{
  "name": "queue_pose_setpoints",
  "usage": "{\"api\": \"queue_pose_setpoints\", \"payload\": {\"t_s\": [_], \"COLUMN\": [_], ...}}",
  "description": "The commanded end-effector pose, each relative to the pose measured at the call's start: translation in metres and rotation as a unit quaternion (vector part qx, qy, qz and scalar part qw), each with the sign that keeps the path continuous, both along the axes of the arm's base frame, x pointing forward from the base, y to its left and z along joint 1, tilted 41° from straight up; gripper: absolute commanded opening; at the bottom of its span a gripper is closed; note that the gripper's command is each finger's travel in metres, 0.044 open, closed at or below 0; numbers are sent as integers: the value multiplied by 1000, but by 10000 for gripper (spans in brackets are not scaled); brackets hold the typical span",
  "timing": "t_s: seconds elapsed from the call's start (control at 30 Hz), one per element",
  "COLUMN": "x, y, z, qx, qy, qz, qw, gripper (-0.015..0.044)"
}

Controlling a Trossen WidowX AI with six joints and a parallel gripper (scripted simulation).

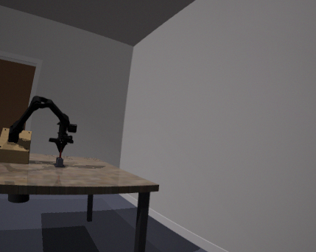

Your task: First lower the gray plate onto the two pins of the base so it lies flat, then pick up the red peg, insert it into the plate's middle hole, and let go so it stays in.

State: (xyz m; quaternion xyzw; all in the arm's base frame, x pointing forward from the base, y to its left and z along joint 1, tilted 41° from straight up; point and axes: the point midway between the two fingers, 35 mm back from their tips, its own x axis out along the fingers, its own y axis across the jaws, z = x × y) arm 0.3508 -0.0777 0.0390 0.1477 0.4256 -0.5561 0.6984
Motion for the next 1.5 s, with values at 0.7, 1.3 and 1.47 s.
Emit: {"api": "queue_pose_setpoints", "payload": {"t_s": [0.7, 1.3, 1.47], "x": [-1, -2, -2], "y": [-1, -1, -1], "z": [-5, -6, -6], "qx": [0, 0, 0], "qy": [1, 1, 1], "qz": [0, 0, 0], "qw": [1000, 1000, 1000], "gripper": [0, 0, 0]}}
